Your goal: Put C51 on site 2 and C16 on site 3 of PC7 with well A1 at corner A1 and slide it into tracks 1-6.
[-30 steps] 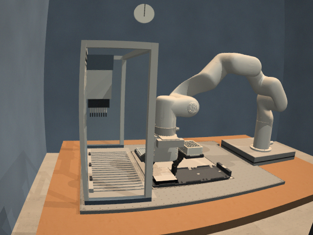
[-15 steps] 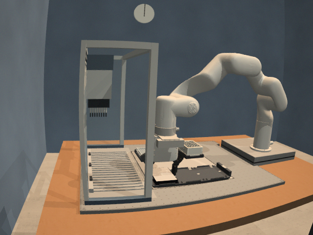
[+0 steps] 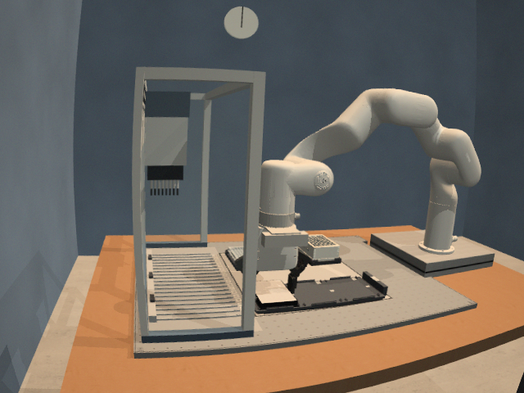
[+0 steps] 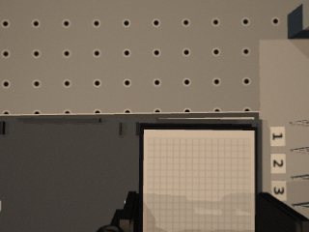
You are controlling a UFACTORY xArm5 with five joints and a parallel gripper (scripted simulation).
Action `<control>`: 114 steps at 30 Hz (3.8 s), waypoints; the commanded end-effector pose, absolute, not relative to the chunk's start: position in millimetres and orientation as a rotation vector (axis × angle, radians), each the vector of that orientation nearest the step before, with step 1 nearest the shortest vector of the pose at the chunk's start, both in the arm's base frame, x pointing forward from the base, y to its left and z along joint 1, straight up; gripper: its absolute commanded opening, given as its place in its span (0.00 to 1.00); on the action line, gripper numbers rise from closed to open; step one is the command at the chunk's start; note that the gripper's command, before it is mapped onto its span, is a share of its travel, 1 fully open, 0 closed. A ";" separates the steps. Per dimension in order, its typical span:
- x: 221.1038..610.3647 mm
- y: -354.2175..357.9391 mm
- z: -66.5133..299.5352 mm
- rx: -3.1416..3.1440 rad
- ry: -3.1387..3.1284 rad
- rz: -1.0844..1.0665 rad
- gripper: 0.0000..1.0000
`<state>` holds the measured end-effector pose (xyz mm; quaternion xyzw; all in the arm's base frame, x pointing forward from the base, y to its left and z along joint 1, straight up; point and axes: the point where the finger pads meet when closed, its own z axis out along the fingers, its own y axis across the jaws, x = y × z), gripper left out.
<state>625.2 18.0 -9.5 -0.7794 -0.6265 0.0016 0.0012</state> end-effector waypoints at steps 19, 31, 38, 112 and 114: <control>626.9 18.0 19.5 -2.449 -1.969 -0.001 1.00; 626.9 18.0 36.1 -2.449 -1.969 -0.001 1.00; 626.9 18.0 47.8 -2.449 -1.969 -0.001 1.00; 556.2 -37.3 111.9 -2.429 -1.992 0.000 1.00; 548.3 -43.4 112.8 -2.429 -1.992 0.000 1.00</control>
